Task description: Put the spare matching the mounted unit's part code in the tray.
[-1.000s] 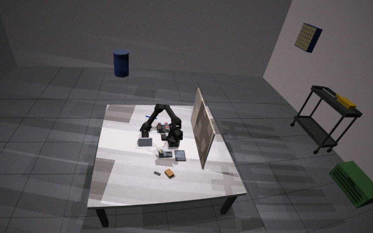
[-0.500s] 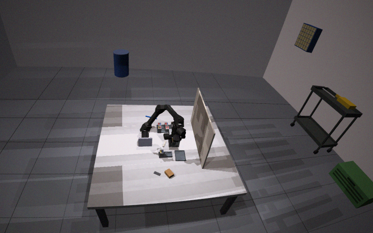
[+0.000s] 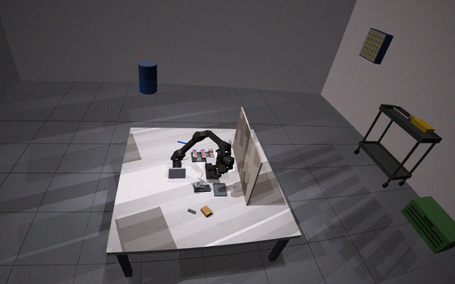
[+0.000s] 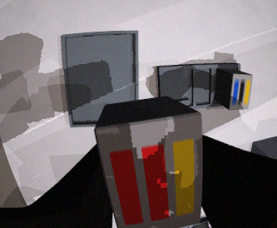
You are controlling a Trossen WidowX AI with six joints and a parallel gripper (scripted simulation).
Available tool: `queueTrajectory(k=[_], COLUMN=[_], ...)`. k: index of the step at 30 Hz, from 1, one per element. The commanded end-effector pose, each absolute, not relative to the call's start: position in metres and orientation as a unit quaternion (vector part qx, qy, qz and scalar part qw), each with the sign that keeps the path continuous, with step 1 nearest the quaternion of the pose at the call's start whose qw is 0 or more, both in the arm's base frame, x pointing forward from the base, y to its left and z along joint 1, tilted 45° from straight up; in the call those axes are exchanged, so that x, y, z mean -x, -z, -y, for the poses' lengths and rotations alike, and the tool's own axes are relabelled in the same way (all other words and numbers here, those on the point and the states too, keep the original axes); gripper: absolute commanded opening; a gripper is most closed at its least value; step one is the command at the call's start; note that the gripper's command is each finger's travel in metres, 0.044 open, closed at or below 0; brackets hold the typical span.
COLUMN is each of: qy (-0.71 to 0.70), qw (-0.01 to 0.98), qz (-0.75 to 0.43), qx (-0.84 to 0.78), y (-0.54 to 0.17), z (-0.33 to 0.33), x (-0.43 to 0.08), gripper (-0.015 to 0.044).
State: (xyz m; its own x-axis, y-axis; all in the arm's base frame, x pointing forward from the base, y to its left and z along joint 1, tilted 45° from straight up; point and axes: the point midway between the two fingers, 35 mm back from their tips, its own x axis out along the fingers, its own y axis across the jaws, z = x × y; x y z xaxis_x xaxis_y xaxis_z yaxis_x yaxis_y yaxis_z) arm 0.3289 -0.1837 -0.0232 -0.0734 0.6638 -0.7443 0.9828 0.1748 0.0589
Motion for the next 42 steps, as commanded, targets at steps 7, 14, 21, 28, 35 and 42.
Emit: queueTrajectory(k=[7, 14, 21, 28, 35, 42], qy=[0.245, 0.245, 0.245, 0.245, 0.244, 0.244], qw=[0.326, 0.326, 0.325, 0.325, 0.325, 0.324], qz=[-0.685, -0.684, -0.685, -0.685, -0.686, -0.686], qx=[-0.604, -0.605, -0.604, -0.604, -0.604, -0.604], y=[0.026, 0.027, 0.031, 0.036, 0.04, 0.045], z=[0.178, 0.177, 0.174, 0.171, 0.167, 0.164], x=[-0.361, -0.362, -0.363, -0.364, -0.364, -0.365], gripper=[0.0, 0.0, 0.0, 0.0, 0.0, 0.0])
